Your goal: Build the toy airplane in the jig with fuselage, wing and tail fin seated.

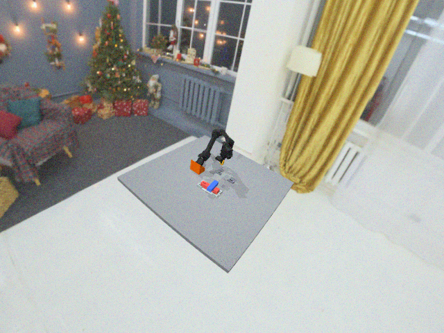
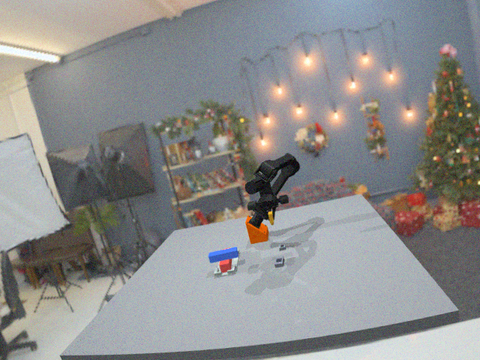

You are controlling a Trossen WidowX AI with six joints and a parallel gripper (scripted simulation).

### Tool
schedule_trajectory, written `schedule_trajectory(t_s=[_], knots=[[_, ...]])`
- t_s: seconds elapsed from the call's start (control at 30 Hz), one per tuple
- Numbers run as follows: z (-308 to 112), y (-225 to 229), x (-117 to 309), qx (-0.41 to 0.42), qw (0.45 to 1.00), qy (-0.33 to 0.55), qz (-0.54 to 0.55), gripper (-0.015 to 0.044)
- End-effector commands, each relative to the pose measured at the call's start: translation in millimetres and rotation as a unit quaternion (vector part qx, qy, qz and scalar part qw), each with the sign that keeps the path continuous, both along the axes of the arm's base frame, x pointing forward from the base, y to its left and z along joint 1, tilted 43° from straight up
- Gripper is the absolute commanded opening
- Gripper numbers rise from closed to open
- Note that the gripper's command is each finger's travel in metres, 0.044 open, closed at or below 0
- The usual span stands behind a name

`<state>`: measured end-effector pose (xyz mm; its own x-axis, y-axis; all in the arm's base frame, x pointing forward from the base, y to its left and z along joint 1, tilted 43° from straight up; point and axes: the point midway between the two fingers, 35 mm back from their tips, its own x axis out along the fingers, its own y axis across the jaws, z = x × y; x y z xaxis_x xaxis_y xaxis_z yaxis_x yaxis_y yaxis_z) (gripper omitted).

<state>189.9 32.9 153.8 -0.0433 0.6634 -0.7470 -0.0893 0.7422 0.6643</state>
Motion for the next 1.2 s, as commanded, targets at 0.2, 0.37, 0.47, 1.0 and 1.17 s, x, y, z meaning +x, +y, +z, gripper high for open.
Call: schedule_trajectory(t_s=[0.2, 0.37, 0.47, 1.0, 1.17], knots=[[-22.2, -20.4, 10.7, -0.008, 1.000, 0.019, -0.013, 0.0000], [-32.8, -30.3, 16.8, -0.009, 1.000, 0.017, -0.012, 0.0000], [-39.5, -36.5, 20.2, -0.010, 1.000, 0.016, -0.011, 0.0000], [-78.1, -69.3, 32.2, -0.011, 1.000, 0.007, -0.001, 0.0000], [-91.5, -79.1, 32.4, -0.011, 1.000, 0.009, 0.001, 0.0000]])
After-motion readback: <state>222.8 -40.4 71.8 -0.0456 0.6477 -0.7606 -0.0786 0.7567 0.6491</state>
